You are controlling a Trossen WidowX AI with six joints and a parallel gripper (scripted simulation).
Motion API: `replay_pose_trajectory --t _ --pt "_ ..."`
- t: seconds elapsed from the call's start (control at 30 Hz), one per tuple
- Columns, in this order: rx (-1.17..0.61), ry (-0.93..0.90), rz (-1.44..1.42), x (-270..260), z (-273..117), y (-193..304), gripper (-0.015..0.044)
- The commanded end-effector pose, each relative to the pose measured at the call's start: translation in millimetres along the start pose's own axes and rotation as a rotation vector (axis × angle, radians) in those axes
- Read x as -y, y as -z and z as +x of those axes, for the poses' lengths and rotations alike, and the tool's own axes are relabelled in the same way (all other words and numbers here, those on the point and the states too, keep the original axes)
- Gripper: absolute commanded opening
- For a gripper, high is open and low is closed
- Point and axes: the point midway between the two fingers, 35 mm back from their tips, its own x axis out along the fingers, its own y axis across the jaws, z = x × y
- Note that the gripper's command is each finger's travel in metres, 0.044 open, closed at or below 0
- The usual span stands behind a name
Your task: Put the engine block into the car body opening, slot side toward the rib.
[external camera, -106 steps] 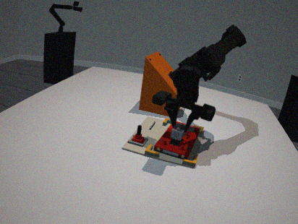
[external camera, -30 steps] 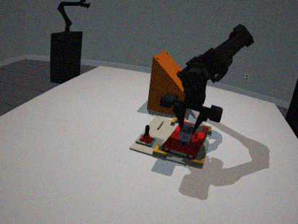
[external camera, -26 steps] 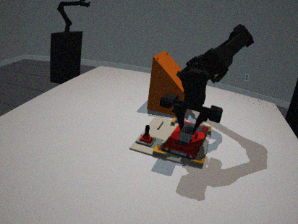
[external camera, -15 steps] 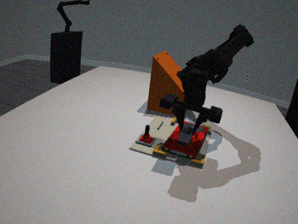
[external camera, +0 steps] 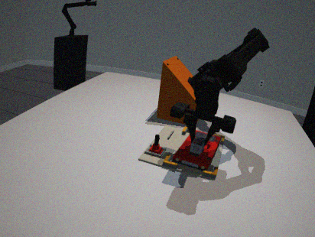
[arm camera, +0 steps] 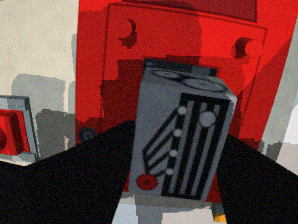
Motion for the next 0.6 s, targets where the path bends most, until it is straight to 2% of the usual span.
replay_pose_trajectory --t 0.0,0.57 --pt "0.002 0.003 0.008 -0.5 1.6 -0.4 0.0159" --pt "0.002 0.003 0.008 -0.5 4.8 -0.3 0.0159"
